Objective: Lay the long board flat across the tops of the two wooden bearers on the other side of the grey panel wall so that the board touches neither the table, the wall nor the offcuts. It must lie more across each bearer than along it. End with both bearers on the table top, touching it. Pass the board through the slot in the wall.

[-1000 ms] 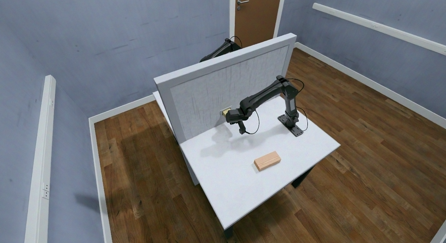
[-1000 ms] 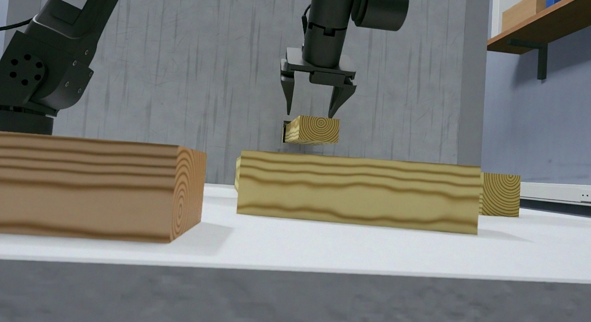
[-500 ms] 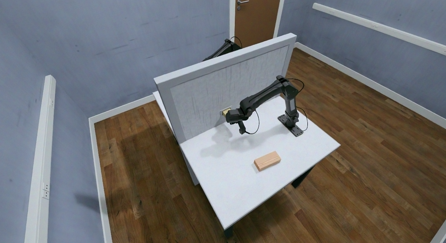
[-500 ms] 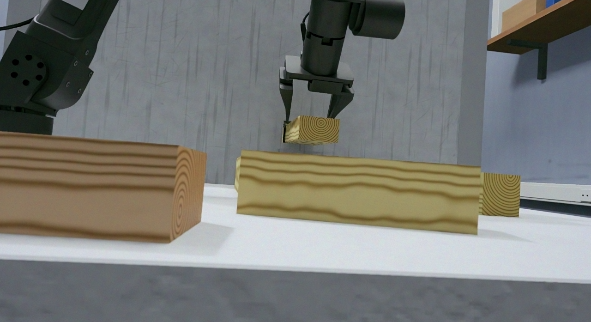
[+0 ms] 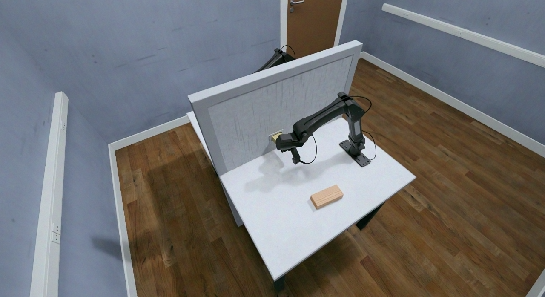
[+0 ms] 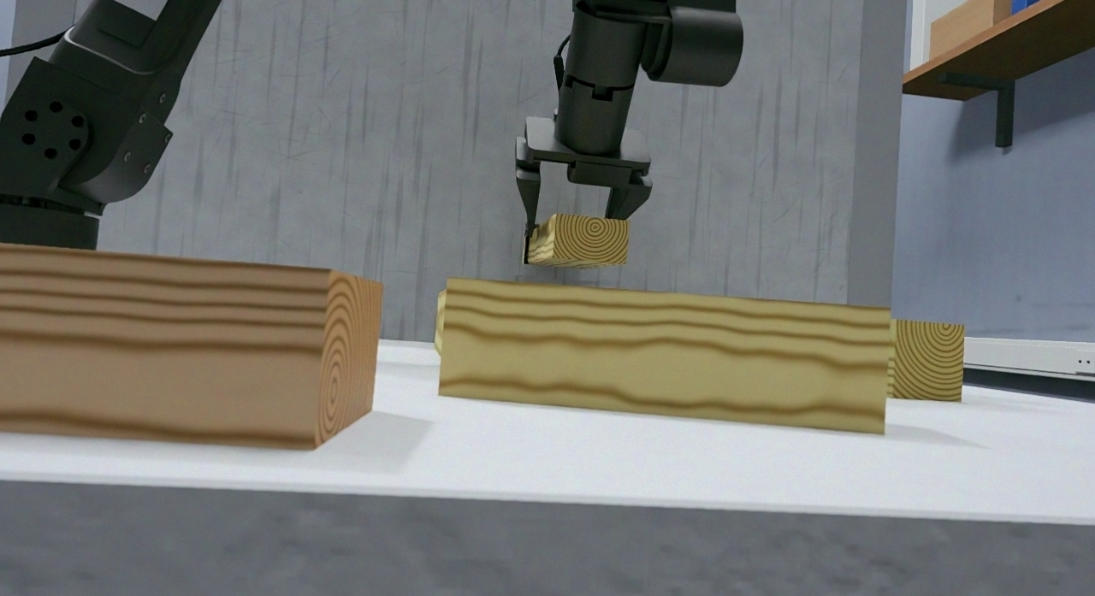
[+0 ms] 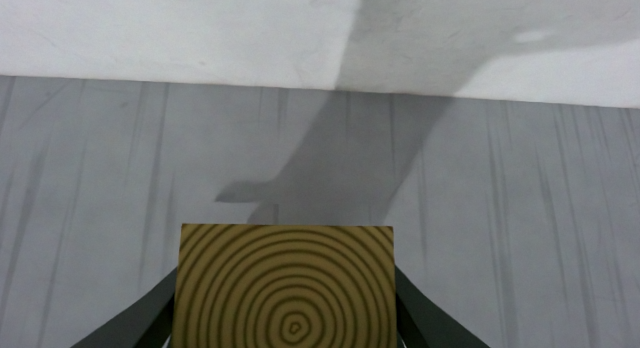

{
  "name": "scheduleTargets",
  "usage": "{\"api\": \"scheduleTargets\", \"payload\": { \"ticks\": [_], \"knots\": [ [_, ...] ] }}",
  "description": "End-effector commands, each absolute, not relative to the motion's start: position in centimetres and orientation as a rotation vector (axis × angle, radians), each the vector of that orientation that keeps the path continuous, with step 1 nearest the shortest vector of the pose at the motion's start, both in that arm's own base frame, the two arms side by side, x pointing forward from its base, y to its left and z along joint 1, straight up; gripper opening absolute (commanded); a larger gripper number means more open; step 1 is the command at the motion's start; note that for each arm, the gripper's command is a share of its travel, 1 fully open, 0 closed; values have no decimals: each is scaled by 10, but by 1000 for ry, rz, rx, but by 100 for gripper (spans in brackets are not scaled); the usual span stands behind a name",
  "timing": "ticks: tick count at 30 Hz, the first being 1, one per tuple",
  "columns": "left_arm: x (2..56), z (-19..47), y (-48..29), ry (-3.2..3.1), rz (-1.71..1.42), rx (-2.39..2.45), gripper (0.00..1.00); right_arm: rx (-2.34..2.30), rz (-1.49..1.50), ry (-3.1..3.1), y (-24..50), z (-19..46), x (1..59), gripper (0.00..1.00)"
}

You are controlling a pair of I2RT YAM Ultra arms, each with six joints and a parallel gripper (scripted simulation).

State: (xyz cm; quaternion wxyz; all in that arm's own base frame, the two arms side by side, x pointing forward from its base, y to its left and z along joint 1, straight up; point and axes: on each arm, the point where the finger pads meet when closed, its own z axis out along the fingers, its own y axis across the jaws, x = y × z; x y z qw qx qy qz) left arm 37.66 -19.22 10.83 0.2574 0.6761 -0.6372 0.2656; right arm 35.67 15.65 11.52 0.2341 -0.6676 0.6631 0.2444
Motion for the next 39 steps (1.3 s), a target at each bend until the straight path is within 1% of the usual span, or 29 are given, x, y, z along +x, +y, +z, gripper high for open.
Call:
{"api": "scheduleTargets", "payload": {
  "ticks": [1, 13, 15, 21, 22, 36, 37, 39],
  "knots": [
    [383, 140, -203, -1743, 836, 1778, 0, -1816, 676, 1800, 163, 115, 359, 72],
    [383, 140, -203, -1743, 836, 1778, 0, -1823, 708, 1820, 168, 102, 354, 72],
    [383, 140, -203, -1743, 836, 1778, 0, -1815, 642, 1771, 171, 118, 359, 72],
    [383, 140, -203, -1743, 836, 1778, 0, -1811, 632, 1769, 170, 119, 365, 72],
    [383, 140, -203, -1743, 836, 1778, 0, -1809, 634, 1773, 169, 119, 364, 0],
    [383, 140, -203, -1743, 836, 1778, 0, -1810, 647, 1783, 169, 119, 361, 0],
    [383, 140, -203, -1743, 836, 1778, 73, -1810, 647, 1783, 169, 119, 361, 0],
    [382, 139, -202, -1738, 823, 1780, 73, -1810, 647, 1783, 169, 119, 361, 0]
  ]
}}
